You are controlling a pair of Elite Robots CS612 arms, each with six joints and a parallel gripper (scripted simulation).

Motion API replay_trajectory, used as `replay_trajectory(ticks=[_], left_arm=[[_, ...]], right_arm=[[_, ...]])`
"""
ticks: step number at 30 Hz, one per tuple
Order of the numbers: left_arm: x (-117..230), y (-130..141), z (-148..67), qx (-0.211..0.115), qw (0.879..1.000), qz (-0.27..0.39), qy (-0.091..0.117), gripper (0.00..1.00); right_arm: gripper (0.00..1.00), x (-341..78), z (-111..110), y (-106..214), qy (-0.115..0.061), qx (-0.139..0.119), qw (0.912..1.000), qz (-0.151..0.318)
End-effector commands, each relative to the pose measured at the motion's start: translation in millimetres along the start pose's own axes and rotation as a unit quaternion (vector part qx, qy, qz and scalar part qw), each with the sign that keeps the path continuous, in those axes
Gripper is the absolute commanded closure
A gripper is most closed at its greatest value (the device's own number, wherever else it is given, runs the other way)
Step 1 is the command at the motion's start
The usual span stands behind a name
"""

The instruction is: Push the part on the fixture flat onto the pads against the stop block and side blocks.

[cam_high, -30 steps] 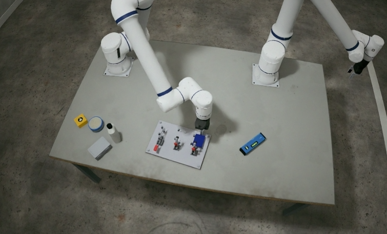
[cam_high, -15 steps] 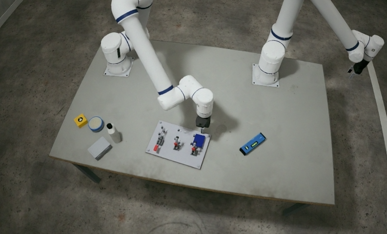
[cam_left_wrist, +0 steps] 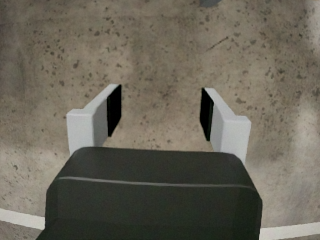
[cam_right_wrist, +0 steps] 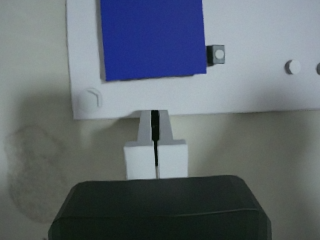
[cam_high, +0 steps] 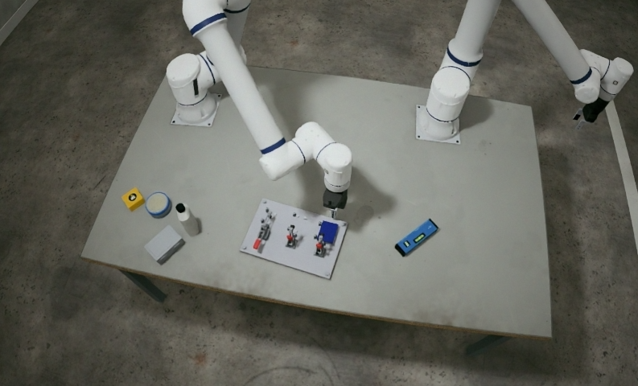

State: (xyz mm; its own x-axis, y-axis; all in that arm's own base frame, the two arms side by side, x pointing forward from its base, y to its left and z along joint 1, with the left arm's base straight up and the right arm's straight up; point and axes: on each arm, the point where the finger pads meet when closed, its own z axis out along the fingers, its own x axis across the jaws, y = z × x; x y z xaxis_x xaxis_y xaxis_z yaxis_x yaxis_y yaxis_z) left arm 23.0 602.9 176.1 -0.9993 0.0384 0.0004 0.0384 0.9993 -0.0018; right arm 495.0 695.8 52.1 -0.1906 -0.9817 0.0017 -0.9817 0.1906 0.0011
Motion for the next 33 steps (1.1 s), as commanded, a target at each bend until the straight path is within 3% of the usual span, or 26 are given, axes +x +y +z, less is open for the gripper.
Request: replay_trajectory(ticks=[1, 11, 33], left_arm=[[-0.2, 0.7, -0.9, -0.001, 1.000, 0.000, 0.000, 0.00], [-0.2, 0.7, -0.9, -0.001, 1.000, 0.000, 0.000, 0.00], [-0.2, 0.7, -0.9, -0.001, 1.000, 0.000, 0.000, 0.00]], right_arm=[[1.00, -0.6, -15.5, -0.4, -0.001, 0.001, 1.0000, 0.000], [1.00, -0.6, -29.5, -0.4, -0.001, 0.001, 1.0000, 0.000], [1.00, -0.6, -29.9, -0.3, -0.001, 0.001, 1.0000, 0.000]])
